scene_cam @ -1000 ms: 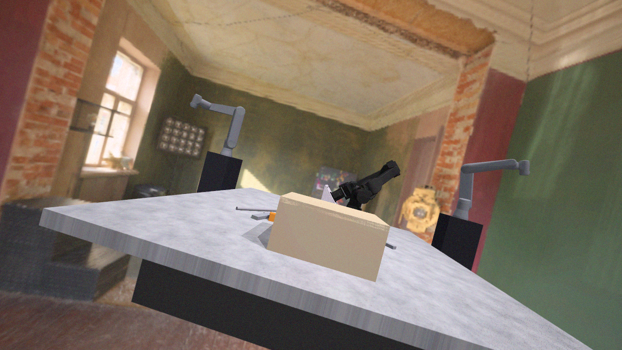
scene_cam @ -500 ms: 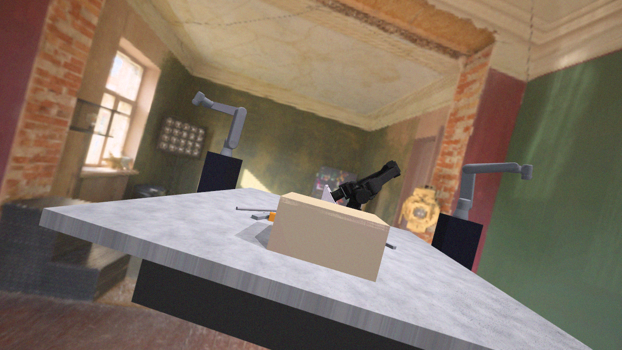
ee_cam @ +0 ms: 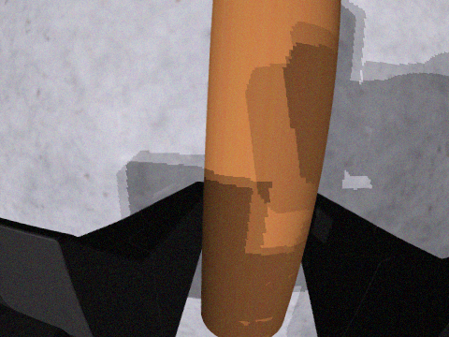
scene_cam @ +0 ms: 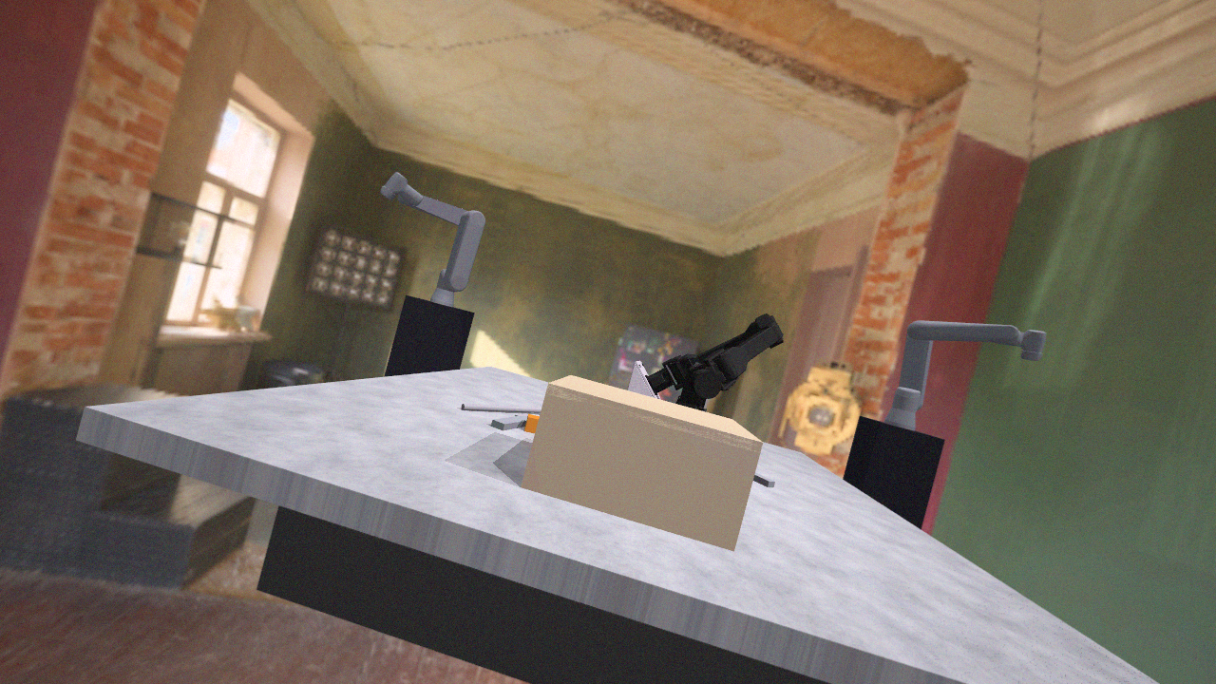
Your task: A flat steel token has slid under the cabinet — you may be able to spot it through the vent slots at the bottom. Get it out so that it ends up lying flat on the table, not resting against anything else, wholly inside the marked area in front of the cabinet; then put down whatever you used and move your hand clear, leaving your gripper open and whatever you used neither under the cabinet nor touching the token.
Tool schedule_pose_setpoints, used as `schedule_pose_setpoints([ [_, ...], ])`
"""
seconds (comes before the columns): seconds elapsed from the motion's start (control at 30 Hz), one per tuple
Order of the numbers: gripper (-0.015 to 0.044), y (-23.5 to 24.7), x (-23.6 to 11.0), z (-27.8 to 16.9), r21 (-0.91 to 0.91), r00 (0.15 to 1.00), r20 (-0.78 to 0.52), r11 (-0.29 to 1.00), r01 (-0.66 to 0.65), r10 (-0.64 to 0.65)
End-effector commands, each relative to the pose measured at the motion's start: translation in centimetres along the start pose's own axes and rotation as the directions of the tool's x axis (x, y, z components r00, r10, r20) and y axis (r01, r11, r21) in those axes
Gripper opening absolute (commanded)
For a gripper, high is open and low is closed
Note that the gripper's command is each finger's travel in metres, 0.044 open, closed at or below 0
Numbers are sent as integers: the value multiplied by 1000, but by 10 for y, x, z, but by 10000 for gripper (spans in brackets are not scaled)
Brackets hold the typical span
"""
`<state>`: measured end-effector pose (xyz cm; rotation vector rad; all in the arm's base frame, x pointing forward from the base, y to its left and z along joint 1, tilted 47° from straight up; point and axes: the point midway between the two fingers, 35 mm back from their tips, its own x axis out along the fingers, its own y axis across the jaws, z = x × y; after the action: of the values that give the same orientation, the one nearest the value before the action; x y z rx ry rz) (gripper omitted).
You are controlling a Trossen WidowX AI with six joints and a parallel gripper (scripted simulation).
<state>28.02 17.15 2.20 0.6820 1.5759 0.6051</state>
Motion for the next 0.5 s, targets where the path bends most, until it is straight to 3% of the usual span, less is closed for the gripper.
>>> schedule_pose_setpoints([
  [0.0, 0, 0, 0, 6, -3, 1000, -1, 1000, -4, 4],
  [0.47, 0, 1, 0, 22, -4, 1000, 0, 1000, -4, 4],
])
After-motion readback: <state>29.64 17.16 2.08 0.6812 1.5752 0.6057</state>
